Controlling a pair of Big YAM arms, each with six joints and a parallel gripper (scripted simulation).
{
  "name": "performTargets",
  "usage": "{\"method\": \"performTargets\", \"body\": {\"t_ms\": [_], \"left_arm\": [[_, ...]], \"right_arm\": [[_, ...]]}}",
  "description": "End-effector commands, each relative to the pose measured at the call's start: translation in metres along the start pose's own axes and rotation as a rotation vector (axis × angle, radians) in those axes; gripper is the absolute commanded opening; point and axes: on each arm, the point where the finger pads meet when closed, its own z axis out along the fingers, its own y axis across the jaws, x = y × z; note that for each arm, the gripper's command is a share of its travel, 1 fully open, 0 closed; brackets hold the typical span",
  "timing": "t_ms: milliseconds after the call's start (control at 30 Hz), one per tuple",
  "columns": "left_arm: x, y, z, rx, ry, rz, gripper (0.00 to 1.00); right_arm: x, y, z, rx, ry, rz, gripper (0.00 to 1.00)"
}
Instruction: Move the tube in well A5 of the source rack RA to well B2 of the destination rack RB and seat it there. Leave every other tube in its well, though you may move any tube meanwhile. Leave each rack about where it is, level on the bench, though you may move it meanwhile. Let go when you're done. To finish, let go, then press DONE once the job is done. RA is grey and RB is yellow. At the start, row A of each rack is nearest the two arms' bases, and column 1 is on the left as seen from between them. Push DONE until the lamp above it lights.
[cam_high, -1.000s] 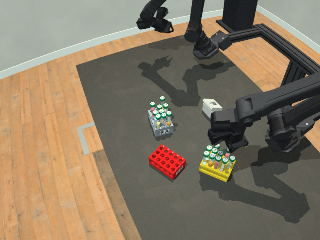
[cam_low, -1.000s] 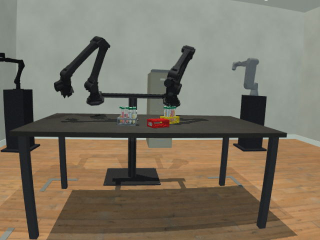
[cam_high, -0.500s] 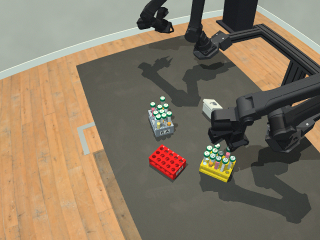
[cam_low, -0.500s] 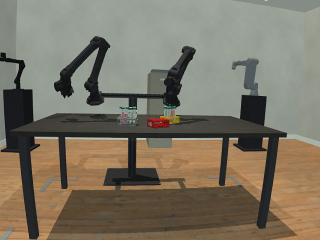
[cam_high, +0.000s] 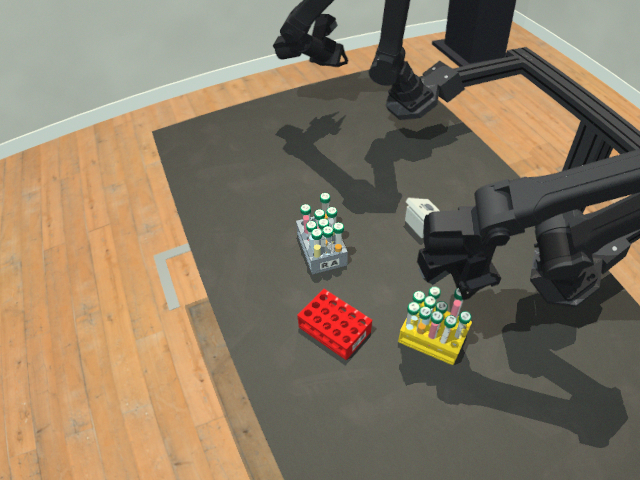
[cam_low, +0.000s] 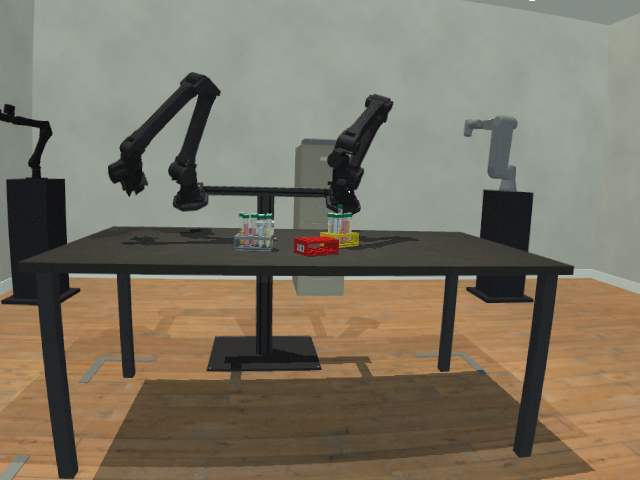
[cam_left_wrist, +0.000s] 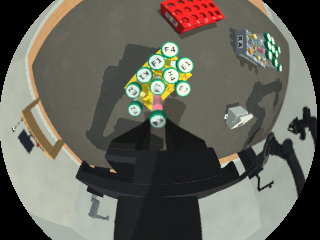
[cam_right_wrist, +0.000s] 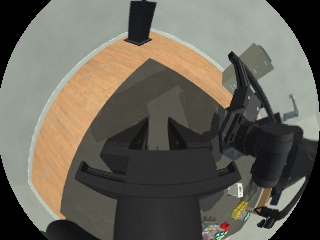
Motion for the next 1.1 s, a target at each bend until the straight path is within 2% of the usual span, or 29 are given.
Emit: {"method": "performTargets", "body": {"t_ms": [0, 1067], "left_arm": [[-0.025, -0.004, -0.025, 0.018, -0.056, -0.017, 0.00], [-0.024, -0.004, -0.057, 0.022, -0.057, -0.019, 0.00]], "right_arm": [[-0.002, 0.007, -0.005, -0.015, 0.003, 0.010, 0.30], [-0.002, 0.007, -0.005, -0.015, 0.003, 0.010, 0.30]]}}
